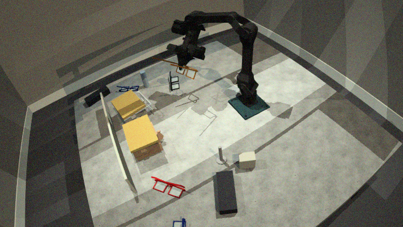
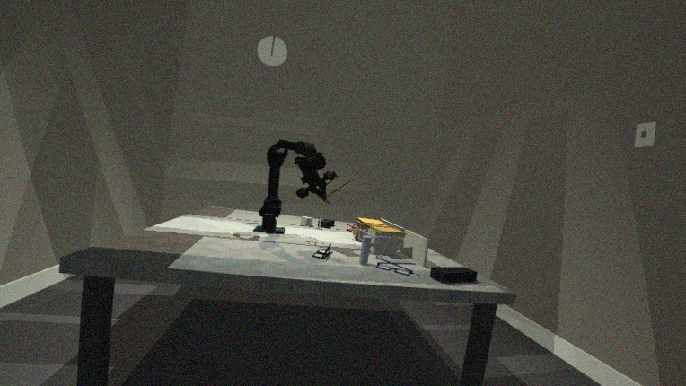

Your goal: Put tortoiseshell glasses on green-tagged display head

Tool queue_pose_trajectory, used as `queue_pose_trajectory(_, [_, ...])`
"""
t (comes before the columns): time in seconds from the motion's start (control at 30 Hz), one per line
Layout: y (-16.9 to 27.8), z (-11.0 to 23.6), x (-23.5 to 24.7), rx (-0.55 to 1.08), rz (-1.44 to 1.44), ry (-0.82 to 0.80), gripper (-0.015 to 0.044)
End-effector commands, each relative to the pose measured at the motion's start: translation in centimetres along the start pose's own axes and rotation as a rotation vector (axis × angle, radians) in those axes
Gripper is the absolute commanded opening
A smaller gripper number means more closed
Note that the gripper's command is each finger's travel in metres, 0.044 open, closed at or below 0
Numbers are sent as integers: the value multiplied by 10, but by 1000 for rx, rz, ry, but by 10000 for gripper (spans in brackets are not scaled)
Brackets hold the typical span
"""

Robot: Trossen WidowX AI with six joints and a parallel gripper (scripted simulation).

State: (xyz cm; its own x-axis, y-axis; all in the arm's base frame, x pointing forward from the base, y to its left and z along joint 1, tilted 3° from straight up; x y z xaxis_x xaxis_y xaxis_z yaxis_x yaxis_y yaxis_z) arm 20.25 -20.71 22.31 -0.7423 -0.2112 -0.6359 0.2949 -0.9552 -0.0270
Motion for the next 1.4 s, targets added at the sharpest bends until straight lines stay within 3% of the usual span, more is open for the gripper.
queue_pose_trajectory(0.0, [11, 17, 9, 56, 32, 45, 0])
queue_pose_trajectory(0.17, [18, 28, 17, 98, 51, 70, 0])
queue_pose_trajectory(1.07, [15, 23, 16, 78, 32, 51, 0])
queue_pose_trajectory(1.37, [4, 1, 6, 9, -33, -30, 0])
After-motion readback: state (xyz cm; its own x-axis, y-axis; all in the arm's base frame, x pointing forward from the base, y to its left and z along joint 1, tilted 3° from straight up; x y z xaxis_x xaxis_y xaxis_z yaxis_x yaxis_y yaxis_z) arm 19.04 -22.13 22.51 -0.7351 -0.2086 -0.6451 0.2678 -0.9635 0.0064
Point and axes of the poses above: the point midway between the two fingers, 35 mm back from their tips, its own z axis back along the fingers, its own x axis across the jaws, y = z × x, the point moved 2 cm from there along z, back along the fingers, and after that the axes turned 8 degrees about z, right-handed, at the moved point
